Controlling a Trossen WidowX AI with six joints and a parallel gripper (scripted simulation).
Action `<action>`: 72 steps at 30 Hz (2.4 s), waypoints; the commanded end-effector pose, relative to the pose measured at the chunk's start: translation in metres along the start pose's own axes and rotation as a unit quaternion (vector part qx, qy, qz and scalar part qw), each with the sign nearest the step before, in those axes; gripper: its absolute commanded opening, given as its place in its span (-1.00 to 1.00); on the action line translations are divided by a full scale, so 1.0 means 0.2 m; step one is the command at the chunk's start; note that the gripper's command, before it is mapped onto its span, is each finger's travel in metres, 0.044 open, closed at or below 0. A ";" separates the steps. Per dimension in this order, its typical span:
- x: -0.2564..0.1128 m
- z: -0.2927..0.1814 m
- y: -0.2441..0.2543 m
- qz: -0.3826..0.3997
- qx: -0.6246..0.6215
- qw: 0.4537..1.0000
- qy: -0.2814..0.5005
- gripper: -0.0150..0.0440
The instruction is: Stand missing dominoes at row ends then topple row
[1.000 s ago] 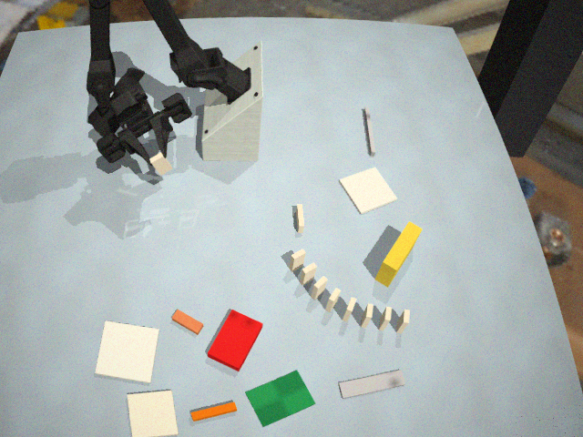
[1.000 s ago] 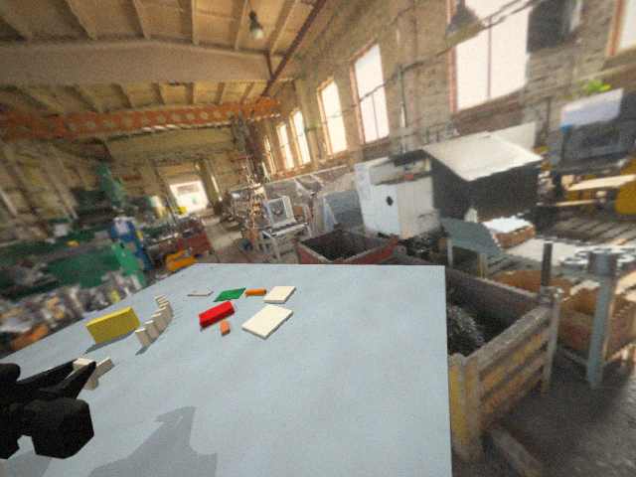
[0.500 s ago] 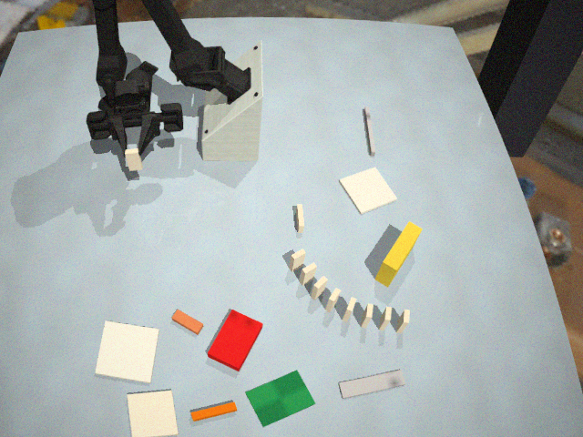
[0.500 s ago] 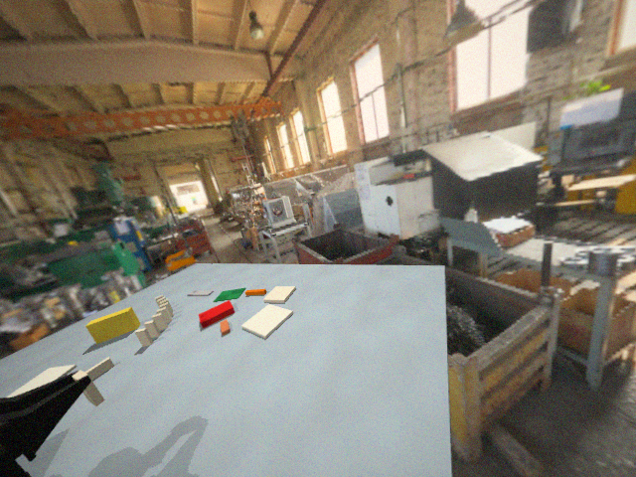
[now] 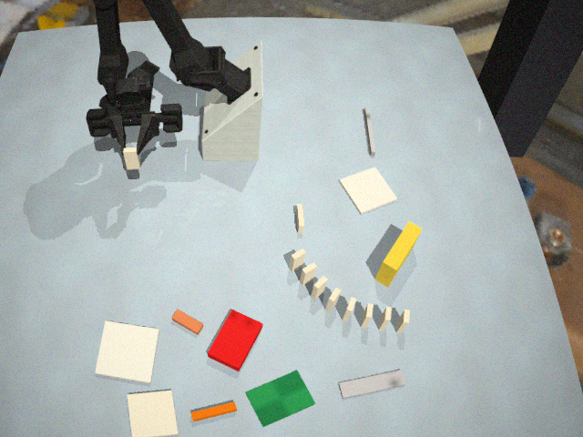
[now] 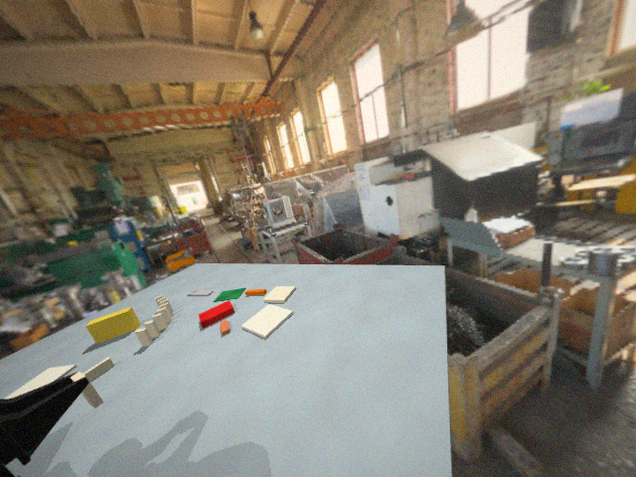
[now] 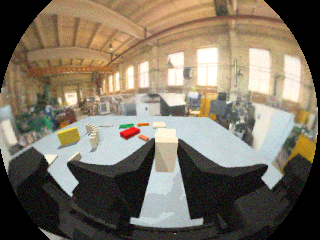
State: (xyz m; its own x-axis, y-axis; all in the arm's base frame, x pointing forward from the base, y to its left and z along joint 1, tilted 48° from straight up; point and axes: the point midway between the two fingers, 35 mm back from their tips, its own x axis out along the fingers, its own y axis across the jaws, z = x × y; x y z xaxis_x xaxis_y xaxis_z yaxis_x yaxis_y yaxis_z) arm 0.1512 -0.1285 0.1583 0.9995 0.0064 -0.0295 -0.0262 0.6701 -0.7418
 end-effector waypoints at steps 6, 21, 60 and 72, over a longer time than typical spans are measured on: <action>0.00 -0.01 0.00 -0.002 -0.004 1.000 -0.002 -0.13; 0.01 -0.21 -0.02 -0.001 -0.004 1.000 -0.001 -0.13; 0.04 -0.55 0.00 -0.002 -0.003 1.000 -0.002 -0.13; 0.04 -0.55 0.00 -0.002 -0.003 1.000 -0.002 0.05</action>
State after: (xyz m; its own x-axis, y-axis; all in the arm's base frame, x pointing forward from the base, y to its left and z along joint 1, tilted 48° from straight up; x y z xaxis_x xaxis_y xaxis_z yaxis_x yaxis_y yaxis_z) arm 0.1573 -0.2097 0.0868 0.9997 0.0101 -0.0201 -0.0218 0.6589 -0.7519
